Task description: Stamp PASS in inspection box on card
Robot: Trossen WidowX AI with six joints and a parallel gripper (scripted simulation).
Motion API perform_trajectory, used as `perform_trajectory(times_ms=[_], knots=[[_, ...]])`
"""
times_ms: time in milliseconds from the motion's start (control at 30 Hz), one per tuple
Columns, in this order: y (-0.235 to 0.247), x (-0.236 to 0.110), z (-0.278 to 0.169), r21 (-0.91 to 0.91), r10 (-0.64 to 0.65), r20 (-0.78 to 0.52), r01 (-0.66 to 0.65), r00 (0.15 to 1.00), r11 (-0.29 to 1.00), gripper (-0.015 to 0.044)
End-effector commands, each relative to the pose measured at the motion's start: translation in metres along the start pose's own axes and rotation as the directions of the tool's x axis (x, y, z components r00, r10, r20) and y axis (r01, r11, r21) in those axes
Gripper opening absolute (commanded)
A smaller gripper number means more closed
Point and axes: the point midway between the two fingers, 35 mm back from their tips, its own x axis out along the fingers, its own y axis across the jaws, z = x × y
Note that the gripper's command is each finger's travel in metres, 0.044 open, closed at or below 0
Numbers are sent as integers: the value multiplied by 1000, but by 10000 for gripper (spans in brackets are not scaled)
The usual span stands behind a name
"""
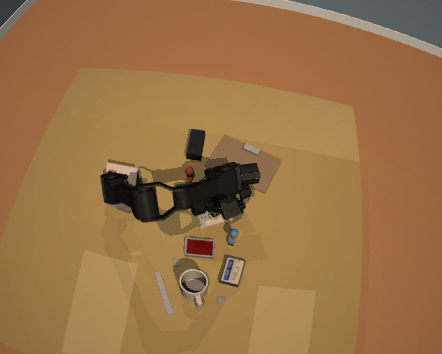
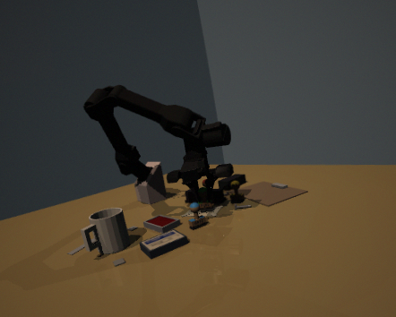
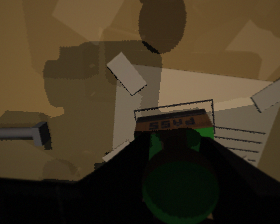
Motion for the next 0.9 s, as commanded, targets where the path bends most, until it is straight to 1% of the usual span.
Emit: perform_trajectory(times_ms=[0,867], knots=[[-2,4,-1,-7,-5,3,5,1000,1000,0],[-2,8,-1,-7,-6,3,6,1000,1000,0]])
